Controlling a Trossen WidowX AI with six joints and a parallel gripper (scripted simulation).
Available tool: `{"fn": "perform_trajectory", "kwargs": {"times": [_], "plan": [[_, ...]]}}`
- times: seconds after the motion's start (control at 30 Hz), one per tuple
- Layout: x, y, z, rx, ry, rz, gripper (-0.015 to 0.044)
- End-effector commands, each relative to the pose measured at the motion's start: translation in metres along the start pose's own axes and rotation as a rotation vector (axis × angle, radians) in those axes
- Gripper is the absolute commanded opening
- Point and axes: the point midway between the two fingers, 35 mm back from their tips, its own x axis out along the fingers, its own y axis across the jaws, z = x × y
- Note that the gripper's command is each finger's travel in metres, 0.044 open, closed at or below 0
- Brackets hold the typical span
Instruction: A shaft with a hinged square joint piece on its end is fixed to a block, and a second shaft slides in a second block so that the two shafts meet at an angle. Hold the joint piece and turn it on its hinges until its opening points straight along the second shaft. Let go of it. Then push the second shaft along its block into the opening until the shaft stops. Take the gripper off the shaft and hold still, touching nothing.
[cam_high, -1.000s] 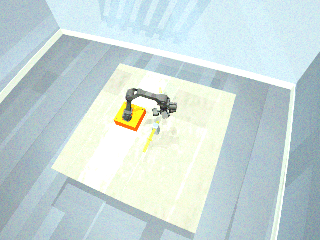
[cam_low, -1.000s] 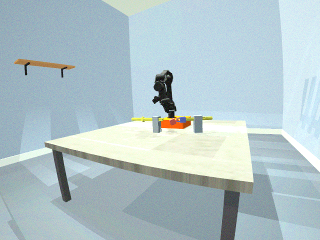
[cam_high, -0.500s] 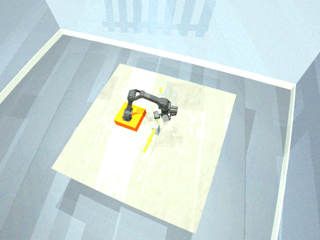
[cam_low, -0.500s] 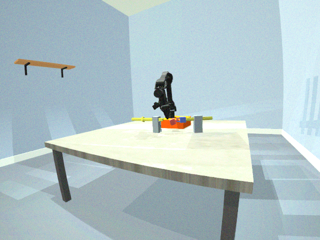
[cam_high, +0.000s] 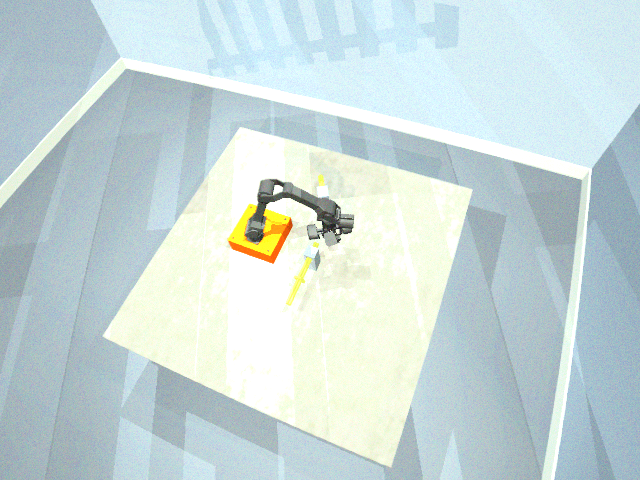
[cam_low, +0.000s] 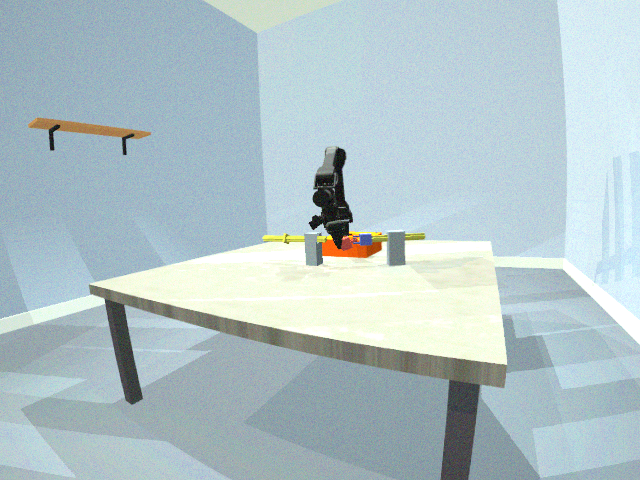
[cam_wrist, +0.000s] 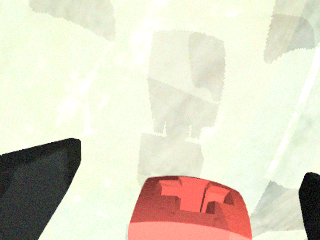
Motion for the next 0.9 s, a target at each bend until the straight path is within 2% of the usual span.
{"fn": "perform_trajectory", "kwargs": {"times": [0.0,0.8,0.87], "plan": [[0.005,-0.002,-0.016,0.000,0.005,-0.004,0.0440],[0.036,-0.002,-0.019,0.000,0.005,-0.004,0.0440],[0.036,-0.002,-0.019,0.000,0.005,-0.004,0.0387]]}}
